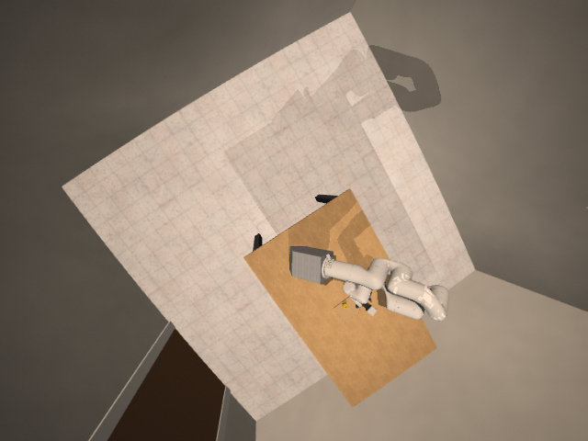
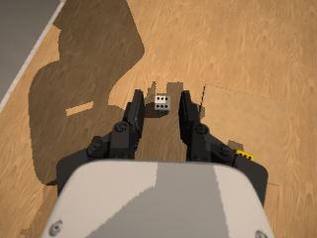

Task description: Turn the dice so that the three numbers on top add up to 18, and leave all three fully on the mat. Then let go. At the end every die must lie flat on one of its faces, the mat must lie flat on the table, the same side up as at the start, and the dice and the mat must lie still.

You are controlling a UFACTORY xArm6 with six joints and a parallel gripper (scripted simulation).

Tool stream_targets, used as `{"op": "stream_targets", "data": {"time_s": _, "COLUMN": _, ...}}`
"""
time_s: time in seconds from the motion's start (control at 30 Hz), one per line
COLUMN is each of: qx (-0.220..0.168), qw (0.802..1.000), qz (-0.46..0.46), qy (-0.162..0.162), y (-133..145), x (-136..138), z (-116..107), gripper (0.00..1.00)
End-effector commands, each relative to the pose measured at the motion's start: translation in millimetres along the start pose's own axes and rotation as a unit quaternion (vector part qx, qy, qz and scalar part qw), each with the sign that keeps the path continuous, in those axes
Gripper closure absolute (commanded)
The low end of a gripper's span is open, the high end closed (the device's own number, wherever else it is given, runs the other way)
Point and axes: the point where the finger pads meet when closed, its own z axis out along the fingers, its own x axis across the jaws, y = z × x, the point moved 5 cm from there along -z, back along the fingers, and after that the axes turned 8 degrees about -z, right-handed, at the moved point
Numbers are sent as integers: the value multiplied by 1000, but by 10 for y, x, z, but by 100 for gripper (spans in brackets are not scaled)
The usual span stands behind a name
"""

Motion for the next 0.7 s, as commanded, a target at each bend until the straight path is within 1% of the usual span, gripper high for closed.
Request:
{"op": "stream_targets", "data": {"time_s": 0.0, "qx": -2, "qw": 1000, "qz": 1, "qy": -2, "y": -57, "x": 9, "z": -25, "gripper": 58}}
{"op": "stream_targets", "data": {"time_s": 0.23, "qx": -5, "qw": 1000, "qz": 1, "qy": -2, "y": -61, "x": 9, "z": -22, "gripper": 58}}
{"op": "stream_targets", "data": {"time_s": 0.37, "qx": -19, "qw": 1000, "qz": 3, "qy": -7, "y": -82, "x": 5, "z": -3, "gripper": 58}}
{"op": "stream_targets", "data": {"time_s": 0.53, "qx": -60, "qw": 998, "qz": 2, "qy": -12, "y": -161, "x": 22, "z": 22, "gripper": 58}}
{"op": "stream_targets", "data": {"time_s": 0.67, "qx": -120, "qw": 993, "qz": 2, "qy": -20, "y": -264, "x": 43, "z": 71, "gripper": 58}}
